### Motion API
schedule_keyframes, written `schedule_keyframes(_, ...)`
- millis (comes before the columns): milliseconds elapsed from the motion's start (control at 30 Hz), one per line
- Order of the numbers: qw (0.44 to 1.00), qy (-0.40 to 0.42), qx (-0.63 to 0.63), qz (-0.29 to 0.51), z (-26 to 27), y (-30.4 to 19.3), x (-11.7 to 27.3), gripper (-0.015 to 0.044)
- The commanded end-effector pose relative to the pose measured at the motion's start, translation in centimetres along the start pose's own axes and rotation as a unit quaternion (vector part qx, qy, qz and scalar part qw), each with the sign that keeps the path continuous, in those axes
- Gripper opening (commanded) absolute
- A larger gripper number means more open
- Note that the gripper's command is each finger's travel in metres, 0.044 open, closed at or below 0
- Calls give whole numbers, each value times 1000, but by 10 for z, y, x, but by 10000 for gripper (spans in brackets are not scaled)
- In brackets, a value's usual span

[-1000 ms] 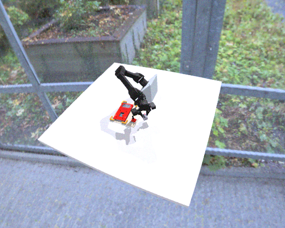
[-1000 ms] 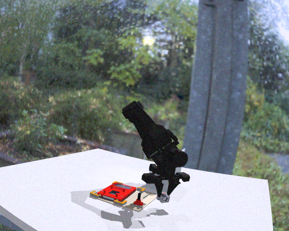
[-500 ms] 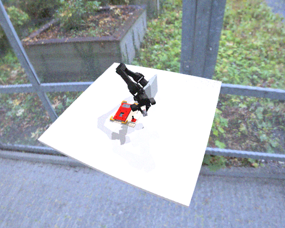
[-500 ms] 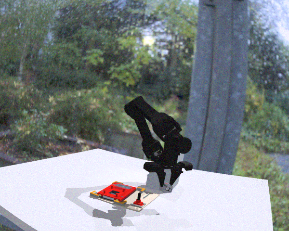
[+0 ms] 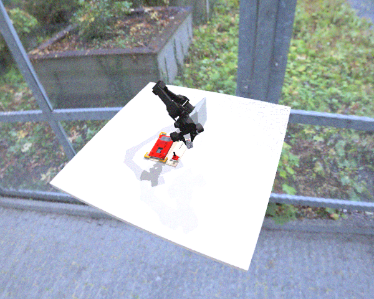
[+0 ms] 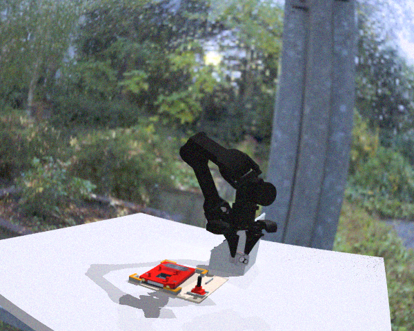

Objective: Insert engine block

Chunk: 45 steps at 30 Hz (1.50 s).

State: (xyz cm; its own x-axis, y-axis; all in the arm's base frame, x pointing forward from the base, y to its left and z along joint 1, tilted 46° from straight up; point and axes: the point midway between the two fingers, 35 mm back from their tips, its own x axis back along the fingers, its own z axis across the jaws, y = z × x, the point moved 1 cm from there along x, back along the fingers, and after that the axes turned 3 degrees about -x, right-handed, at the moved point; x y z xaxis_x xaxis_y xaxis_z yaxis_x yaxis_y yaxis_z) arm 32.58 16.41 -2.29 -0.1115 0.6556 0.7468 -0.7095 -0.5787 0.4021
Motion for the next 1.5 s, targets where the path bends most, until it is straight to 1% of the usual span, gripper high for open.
schedule_keyframes(0, 999, -2, 43, 1, 9, 4, 0, 0)
schedule_keyframes(367, 981, -2, 196, 2, 35, 16, -7, 0)
schedule_keyframes(733, 940, -3, 341, 2, 60, 30, -16, 0)
schedule_keyframes(1100, 878, -2, 479, -1, 83, 46, -24, 0)
schedule_keyframes(1467, 795, -2, 607, -5, 104, 64, -32, 0)
